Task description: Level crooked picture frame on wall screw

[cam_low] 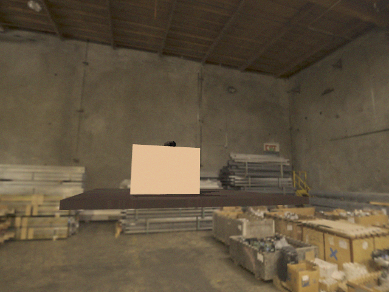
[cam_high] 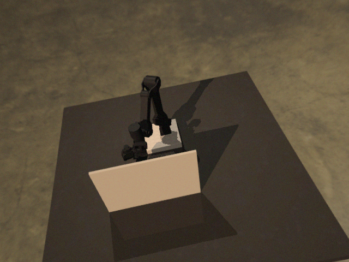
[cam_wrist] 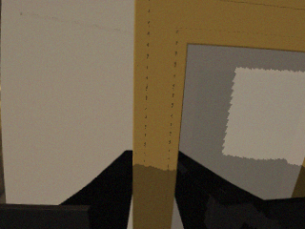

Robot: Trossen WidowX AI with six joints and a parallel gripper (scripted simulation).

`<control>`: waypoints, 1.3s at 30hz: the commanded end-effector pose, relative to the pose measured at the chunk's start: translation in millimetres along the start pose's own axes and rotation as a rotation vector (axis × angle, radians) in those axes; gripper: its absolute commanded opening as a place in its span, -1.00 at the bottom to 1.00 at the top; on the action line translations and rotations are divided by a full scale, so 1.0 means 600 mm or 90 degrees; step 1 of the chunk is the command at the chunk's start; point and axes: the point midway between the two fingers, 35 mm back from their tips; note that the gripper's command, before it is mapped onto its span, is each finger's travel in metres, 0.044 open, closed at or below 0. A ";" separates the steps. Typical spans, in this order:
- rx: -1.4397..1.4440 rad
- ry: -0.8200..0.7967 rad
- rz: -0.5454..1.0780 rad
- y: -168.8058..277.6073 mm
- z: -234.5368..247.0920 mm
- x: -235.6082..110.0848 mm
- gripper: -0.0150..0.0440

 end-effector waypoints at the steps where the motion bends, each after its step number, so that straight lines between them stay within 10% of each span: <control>1: 0.000 0.001 0.000 0.000 0.000 0.000 -0.49; 35: 0.110 0.000 0.000 0.000 -0.005 0.000 -0.49; 39: 0.100 0.001 -0.001 0.000 -0.005 0.001 -0.14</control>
Point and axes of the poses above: the point midway between the two fingers, 35 mm back from their tips, its own x axis out along the fingers, its own z axis across the jaws, y = z × x, and after that the axes turned 1 degree about x, right-handed
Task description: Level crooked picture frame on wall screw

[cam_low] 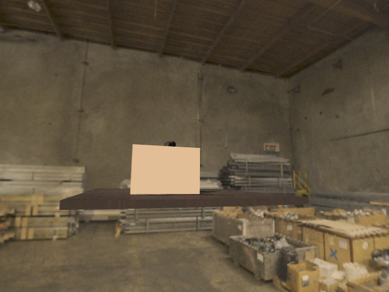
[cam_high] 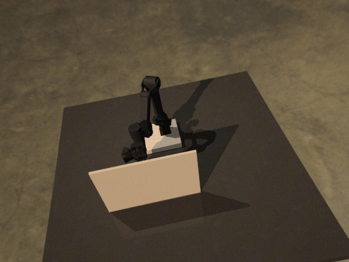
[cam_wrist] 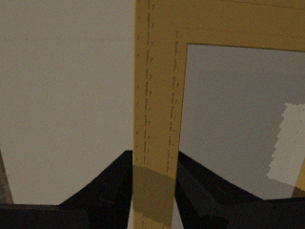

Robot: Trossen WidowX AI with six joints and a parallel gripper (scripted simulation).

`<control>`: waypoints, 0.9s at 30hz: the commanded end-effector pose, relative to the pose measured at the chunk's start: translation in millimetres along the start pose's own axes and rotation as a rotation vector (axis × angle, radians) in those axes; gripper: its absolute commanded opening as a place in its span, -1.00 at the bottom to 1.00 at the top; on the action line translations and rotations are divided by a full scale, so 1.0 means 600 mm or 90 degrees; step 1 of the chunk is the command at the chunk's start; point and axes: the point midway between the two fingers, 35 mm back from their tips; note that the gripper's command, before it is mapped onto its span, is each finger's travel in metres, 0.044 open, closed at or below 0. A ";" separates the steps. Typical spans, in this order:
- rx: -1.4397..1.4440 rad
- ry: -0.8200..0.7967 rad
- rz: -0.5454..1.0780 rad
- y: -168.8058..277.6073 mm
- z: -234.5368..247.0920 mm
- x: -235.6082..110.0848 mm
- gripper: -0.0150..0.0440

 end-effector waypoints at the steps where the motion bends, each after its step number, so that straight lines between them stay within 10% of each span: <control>1: -0.003 0.000 0.000 0.000 0.000 0.000 -0.05; 6: -0.003 0.000 0.000 0.000 0.000 0.000 0.39; 27: -0.128 0.005 -0.001 -0.009 0.027 -0.206 0.39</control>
Point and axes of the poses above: the point midway between the two fingers, 35 mm back from their tips, its own x axis out along the fingers, its own z axis across the jaws, y = z × x, and after that the axes turned 1 degree about x, right-handed
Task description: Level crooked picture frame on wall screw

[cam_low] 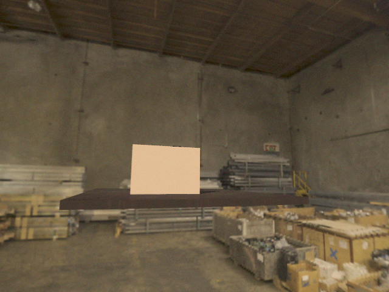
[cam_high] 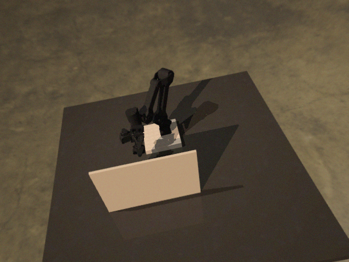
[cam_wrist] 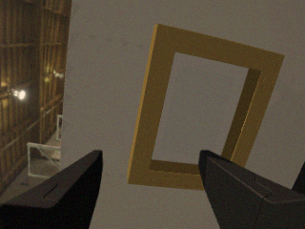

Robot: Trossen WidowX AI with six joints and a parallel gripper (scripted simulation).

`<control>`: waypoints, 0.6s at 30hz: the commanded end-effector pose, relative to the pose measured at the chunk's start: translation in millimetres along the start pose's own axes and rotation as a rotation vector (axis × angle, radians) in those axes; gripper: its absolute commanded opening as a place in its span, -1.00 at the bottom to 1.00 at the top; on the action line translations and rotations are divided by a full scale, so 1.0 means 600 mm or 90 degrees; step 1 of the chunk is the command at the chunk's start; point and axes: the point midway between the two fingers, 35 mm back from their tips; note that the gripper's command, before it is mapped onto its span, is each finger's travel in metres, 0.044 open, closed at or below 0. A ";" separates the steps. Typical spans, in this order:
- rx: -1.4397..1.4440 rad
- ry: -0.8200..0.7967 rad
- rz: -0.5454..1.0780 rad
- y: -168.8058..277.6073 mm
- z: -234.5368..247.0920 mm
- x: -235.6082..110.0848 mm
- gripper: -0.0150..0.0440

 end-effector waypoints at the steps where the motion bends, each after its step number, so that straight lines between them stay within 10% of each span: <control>1: -0.034 -0.001 -0.003 -0.005 0.022 -0.042 0.39; 18: -0.104 0.003 0.002 0.039 0.058 -0.147 0.39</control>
Point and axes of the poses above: the point midway between the two fingers, 35 mm back from their tips, its own x axis out along the fingers, its own z axis across the jaws, y = z × x, and after that the axes turned 1 degree about x, right-handed
